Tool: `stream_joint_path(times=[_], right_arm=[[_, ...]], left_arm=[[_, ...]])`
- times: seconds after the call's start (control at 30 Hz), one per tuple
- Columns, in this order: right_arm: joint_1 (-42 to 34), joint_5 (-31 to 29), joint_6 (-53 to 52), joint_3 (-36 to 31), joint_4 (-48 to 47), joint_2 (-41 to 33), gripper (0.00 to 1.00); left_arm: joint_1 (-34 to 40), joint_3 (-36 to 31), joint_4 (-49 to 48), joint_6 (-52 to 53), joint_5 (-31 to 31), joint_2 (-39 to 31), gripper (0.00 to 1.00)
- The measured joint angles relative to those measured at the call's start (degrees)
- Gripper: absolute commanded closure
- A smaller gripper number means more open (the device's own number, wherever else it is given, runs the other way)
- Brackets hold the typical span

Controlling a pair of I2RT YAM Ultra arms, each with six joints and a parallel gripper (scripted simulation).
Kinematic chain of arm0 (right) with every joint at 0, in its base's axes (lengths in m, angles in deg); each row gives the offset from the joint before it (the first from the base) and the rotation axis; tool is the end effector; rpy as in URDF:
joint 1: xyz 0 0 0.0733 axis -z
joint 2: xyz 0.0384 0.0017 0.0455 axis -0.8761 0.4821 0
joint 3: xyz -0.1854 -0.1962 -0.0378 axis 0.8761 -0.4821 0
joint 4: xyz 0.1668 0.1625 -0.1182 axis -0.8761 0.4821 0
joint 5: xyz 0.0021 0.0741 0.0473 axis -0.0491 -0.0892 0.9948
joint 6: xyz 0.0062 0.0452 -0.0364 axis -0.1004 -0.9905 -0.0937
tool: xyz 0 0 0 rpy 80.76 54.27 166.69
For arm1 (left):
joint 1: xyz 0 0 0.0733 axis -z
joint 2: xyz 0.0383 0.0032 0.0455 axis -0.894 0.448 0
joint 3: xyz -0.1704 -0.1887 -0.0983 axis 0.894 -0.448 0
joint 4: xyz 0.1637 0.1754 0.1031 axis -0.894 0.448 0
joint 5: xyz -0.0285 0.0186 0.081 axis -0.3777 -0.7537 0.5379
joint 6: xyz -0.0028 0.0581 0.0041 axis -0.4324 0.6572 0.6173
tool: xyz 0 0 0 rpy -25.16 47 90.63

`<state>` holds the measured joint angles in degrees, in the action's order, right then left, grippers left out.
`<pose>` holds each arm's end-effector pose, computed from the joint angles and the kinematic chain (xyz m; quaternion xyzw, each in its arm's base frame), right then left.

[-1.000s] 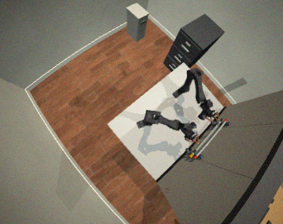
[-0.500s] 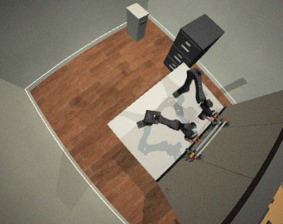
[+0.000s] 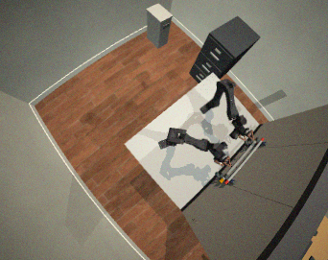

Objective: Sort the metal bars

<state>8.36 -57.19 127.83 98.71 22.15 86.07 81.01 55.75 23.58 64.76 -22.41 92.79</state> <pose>0.2068 0.2354 0.3034 -0.5970 0.4123 -0.4128 0.5505 0.2802 -0.0726 0.3057 0.5046 0.5208 0.5037 0.4695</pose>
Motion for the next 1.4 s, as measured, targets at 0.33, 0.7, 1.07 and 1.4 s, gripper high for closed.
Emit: stream_joint_path(times=[0.33, 0.7, 1.07, 1.4], right_arm=[[0.0, 0.0, 0.0, -0.31, -1.66, -0.02, 0.07], [0.0, 0.02, 0.0, -2.84, -4.74, 0.15, 0.12], [0.0, 0.09, 0.0, -5.42, -8.2, 1.95, 0.17], [0.0, 0.11, 0.0, -7.39, -12.02, 3.37, 0.22]], left_arm=[[0.0, -0.42, -2.43, 0.0, -0.02, 0.0, 0.07], [0.0, -3.17, -5.57, 0.0, -0.07, 0.0, 0.12], [0.0, -5.88, -9.33, 0.0, -0.11, 1.4, 0.16], [0.0, -8.02, -13.2, 0.0, -0.15, 2.82, 0.21]])
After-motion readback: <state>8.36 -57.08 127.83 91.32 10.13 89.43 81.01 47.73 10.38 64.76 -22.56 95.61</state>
